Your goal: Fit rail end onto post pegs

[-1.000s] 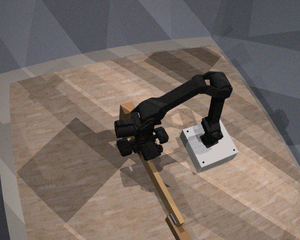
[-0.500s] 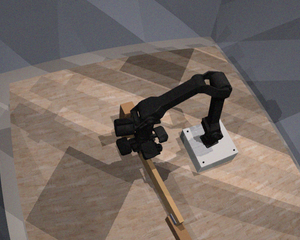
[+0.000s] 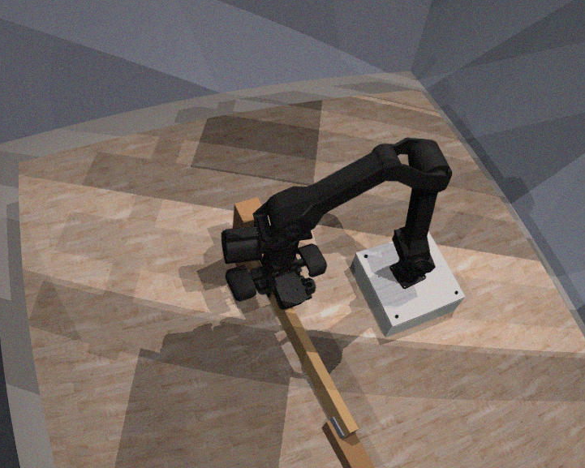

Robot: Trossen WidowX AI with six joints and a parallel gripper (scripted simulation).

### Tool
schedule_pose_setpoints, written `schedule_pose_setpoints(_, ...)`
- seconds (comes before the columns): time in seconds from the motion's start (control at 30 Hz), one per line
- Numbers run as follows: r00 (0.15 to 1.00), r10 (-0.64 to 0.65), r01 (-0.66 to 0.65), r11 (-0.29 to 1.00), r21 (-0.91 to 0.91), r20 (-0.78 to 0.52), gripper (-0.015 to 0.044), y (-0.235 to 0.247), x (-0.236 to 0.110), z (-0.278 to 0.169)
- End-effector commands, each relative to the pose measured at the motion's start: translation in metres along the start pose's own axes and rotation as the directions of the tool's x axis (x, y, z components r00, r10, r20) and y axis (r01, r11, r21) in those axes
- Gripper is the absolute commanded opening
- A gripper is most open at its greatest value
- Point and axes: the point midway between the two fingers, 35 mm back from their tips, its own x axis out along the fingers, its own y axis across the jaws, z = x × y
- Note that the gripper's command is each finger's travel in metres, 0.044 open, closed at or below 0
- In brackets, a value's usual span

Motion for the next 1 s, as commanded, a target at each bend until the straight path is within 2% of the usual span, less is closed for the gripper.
schedule_pose_setpoints(0.0, 1.000, -0.004, 0.004, 1.000, -0.002, -0.004, 0.0000, -0.0014, -0.0018, -0.0026)
schedule_pose_setpoints(0.97, 1.000, -0.004, 0.004, 1.000, -0.002, -0.005, 0.0000, -0.0014, -0.0018, -0.0118)
